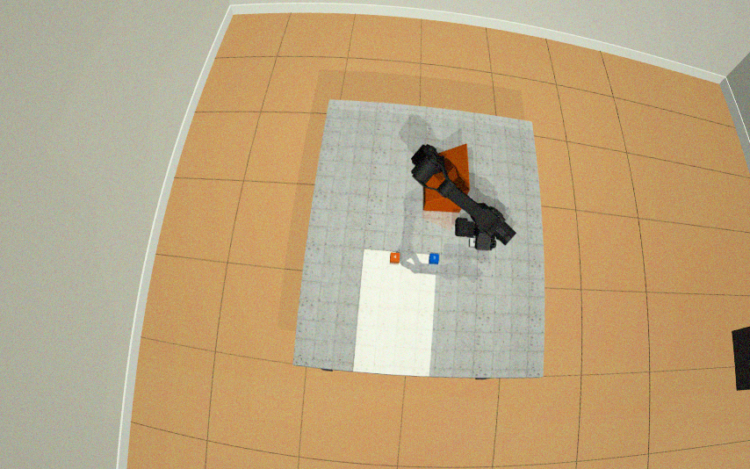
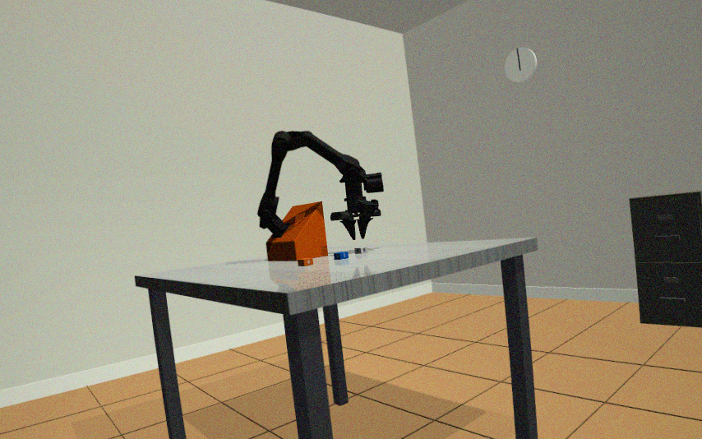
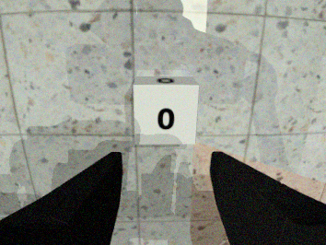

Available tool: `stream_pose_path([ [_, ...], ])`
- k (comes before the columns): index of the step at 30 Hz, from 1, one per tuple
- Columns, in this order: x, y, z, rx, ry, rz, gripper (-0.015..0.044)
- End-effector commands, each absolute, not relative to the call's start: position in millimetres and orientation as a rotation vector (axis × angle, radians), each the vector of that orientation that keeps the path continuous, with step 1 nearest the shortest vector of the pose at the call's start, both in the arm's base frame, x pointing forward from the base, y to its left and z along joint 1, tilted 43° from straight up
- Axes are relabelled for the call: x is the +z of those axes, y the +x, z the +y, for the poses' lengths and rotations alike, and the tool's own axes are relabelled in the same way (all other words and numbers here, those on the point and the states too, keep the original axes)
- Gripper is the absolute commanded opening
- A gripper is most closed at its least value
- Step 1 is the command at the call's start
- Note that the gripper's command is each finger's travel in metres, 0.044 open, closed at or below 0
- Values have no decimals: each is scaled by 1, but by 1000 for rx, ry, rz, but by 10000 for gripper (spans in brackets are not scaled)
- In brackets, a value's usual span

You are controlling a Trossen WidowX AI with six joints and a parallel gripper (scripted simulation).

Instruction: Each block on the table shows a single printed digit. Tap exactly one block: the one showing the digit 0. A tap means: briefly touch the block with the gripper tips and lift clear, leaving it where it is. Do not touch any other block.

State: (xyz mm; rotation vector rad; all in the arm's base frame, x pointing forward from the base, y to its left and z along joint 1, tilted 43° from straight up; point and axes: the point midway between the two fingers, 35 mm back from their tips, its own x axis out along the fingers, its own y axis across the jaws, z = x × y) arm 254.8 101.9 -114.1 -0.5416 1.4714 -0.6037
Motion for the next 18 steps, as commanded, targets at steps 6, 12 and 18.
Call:
stream_pose_path([
  [6,-118,255,100,-591,-551,1459,20],
  [12,-118,255,100,-591,-551,1459,20],
  [18,-122,256,96,-591,-551,1459,20],
])
